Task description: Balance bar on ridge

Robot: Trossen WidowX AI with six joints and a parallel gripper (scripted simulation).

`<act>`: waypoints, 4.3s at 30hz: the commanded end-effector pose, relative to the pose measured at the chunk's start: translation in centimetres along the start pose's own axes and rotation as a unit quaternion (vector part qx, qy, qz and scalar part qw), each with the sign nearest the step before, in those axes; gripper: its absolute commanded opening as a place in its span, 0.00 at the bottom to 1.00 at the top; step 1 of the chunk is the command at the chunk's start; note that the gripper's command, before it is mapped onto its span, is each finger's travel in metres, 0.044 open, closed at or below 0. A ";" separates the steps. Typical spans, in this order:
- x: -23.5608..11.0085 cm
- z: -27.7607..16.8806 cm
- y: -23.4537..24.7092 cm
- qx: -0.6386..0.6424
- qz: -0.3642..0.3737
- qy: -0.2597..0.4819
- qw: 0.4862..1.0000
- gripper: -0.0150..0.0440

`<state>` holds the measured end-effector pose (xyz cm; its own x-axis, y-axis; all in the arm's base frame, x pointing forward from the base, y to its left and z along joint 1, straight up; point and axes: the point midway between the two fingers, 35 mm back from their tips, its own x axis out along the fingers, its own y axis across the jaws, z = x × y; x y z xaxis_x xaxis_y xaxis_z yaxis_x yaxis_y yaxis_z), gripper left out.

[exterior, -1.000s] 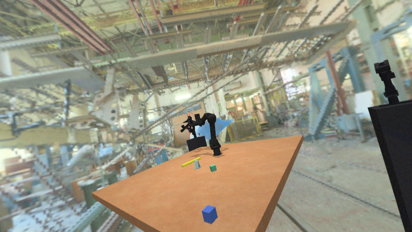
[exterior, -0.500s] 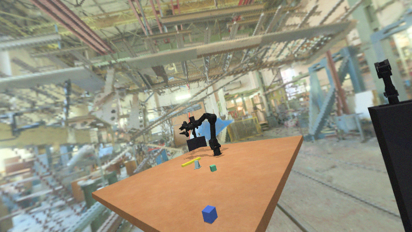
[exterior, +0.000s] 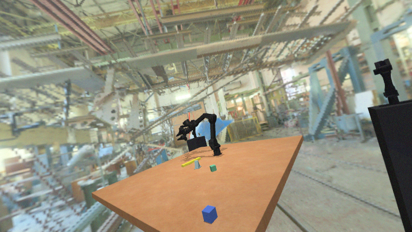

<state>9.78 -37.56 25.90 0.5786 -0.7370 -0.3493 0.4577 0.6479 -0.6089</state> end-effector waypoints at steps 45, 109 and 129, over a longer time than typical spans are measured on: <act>-3.6 0.2 24.8 0.023 0.354 0.335 0.873 0.79; -4.6 -5.3 31.5 -0.038 0.388 0.407 0.826 0.57; -5.1 -3.3 29.9 -0.037 0.387 0.408 0.826 0.25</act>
<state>18.13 -14.91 6.29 0.0096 -0.0025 -1.0000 0.1013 0.9949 -0.0015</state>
